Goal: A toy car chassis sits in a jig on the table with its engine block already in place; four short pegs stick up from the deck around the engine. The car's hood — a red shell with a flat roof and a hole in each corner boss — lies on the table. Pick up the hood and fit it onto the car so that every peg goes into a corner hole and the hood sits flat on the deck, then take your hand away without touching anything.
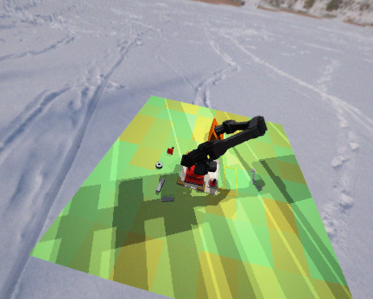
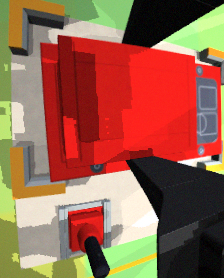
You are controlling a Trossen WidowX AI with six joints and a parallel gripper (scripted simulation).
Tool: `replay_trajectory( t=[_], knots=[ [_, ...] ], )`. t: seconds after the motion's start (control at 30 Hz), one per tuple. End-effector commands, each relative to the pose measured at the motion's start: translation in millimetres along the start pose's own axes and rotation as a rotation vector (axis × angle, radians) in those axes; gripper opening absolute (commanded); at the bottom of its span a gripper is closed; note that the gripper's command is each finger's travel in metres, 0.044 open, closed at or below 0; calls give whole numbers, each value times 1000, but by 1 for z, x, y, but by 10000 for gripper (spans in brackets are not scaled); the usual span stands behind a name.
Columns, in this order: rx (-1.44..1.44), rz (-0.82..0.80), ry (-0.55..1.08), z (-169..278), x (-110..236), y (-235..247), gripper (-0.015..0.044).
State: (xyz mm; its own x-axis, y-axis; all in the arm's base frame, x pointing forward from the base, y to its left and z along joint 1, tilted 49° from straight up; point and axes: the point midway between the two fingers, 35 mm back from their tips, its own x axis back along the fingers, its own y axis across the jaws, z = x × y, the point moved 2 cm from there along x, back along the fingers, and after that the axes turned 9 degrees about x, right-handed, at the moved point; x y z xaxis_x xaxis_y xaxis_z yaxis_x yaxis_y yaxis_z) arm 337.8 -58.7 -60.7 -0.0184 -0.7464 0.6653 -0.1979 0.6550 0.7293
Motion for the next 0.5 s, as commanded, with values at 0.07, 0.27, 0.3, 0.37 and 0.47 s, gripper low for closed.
replay_trajectory(
  t=[0.07, 0.27, 0.3, 0.37, 0.47],
  knots=[
    [-7, -8, -1, 1, -4, 1, 0],
    [-7, -8, -1, 1, -6, 1, 0],
    [-7, -7, -1, 1, -6, 1, 0],
    [-7, -7, -1, 1, -6, 1, 0],
    [-7, -7, -1, 1, -4, 1, 0]
  ],
)
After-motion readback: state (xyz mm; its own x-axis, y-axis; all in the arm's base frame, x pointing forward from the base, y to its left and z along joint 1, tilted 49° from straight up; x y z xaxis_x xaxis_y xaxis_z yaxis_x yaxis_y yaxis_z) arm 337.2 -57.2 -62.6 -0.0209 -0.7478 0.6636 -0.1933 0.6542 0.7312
